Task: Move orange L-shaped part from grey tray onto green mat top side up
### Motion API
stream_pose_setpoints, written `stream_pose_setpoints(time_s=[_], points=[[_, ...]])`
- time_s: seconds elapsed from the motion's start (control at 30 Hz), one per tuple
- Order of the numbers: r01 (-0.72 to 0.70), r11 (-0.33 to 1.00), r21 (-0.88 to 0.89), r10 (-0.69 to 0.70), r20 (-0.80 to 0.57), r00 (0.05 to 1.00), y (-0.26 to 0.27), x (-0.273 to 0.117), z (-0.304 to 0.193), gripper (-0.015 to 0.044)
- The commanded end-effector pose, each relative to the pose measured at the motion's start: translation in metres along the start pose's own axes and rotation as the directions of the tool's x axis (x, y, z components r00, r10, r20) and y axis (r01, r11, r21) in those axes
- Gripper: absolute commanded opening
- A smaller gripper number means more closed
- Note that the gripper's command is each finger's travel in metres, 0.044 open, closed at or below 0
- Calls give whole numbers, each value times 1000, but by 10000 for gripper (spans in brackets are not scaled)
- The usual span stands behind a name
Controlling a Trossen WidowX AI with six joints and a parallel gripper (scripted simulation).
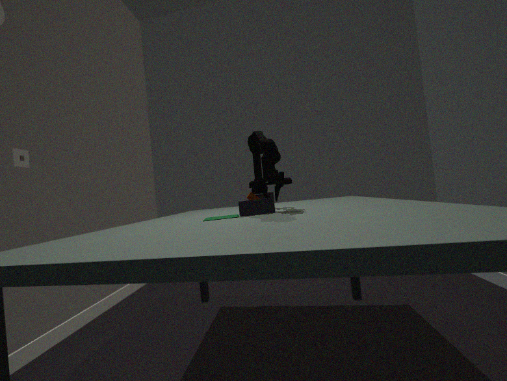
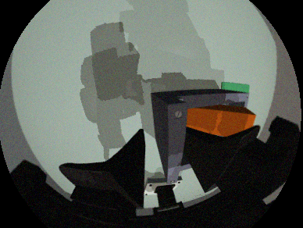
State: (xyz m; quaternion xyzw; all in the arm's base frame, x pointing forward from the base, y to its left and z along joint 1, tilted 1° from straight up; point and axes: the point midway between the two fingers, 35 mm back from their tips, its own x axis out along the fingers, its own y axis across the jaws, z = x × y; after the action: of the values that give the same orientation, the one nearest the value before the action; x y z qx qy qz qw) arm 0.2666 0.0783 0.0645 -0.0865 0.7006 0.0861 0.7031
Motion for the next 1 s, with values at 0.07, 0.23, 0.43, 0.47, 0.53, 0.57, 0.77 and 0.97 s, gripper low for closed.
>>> stream_pose_setpoints(time_s=[0.07, 0.23, 0.43, 0.47, 0.53, 0.57, 0.77, 0.97], points=[[2, 1000, 6, -2, -1, 1000, 2, -10, 0, 180], [2, 1000, 6, -2, 0, 1000, -3, -54, 4, 180], [2, 1000, 6, -2, -1, 1000, -9, -100, -1, 180], [2, 1000, 6, -2, -1, 1000, -9, -100, -1, 180], [2, 1000, 6, -2, -1, 1000, -9, -100, -1, 180], [2, 1000, 6, -2, -1, 1000, -9, -100, -1, 180], [1, 1000, 11, -1, 12, 1000, -8, -96, 3, 180], [1, 1000, 11, -1, 12, 1000, -8, -96, 3, 180]])
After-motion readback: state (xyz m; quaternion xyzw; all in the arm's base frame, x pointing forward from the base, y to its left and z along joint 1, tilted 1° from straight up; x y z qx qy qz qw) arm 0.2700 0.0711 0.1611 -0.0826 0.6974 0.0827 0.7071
